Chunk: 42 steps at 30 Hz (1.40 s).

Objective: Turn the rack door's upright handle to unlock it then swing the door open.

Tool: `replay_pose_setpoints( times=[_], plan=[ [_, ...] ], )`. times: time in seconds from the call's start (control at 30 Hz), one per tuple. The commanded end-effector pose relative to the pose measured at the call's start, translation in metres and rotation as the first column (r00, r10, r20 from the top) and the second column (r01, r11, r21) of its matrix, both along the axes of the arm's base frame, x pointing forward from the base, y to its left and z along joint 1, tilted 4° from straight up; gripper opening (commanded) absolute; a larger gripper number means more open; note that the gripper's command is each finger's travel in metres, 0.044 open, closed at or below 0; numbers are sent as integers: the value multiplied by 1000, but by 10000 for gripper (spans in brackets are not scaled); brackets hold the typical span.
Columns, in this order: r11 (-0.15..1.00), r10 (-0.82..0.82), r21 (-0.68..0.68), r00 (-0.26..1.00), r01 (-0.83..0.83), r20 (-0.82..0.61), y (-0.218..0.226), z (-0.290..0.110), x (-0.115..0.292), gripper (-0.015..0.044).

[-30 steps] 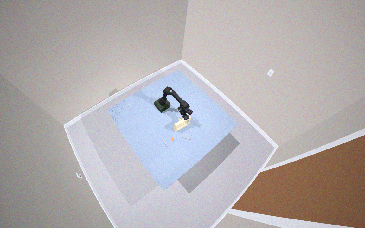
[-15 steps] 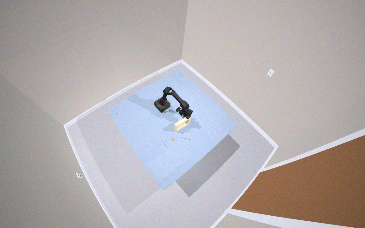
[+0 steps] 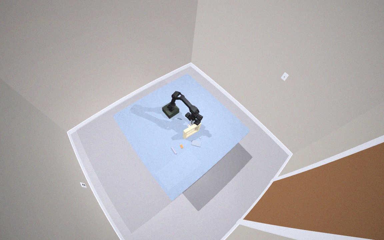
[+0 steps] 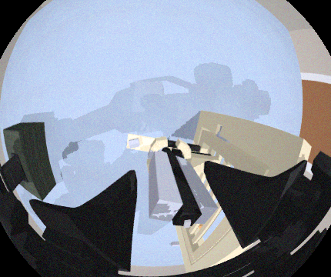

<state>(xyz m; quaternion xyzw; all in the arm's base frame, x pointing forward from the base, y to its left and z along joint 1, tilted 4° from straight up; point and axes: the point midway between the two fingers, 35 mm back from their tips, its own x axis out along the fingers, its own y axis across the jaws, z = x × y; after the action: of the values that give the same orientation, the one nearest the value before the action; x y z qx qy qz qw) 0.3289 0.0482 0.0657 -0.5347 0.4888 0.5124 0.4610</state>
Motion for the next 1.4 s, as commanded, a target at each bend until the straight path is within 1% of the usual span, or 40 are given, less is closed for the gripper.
replay_pose_setpoints(
  times=[0.0, 0.17, 0.33, 0.53, 0.73, 0.9, 1.03, 1.2, 1.37],
  plan=[
    [988, -157, -1, 988, 157, 14, -3, -1, 2, 285],
    [919, -394, 3, 919, 394, 27, -3, -1, 2, 285],
    [795, -607, 10, 794, 607, 38, -3, -1, 2, 285],
    [583, -812, 22, 581, 813, 48, -3, -1, 2, 285],
    [319, -947, 37, 317, 947, 54, -3, -1, 2, 285],
    [78, -996, 49, 75, 996, 56, -3, -1, 2, 285],
    [-119, -991, 60, -123, 991, 55, -3, -1, 2, 285],
    [-358, -931, 73, -362, 931, 51, -3, -1, 2, 285],
    [-575, -814, 84, -580, 814, 44, -3, -1, 2, 285]
  ],
)
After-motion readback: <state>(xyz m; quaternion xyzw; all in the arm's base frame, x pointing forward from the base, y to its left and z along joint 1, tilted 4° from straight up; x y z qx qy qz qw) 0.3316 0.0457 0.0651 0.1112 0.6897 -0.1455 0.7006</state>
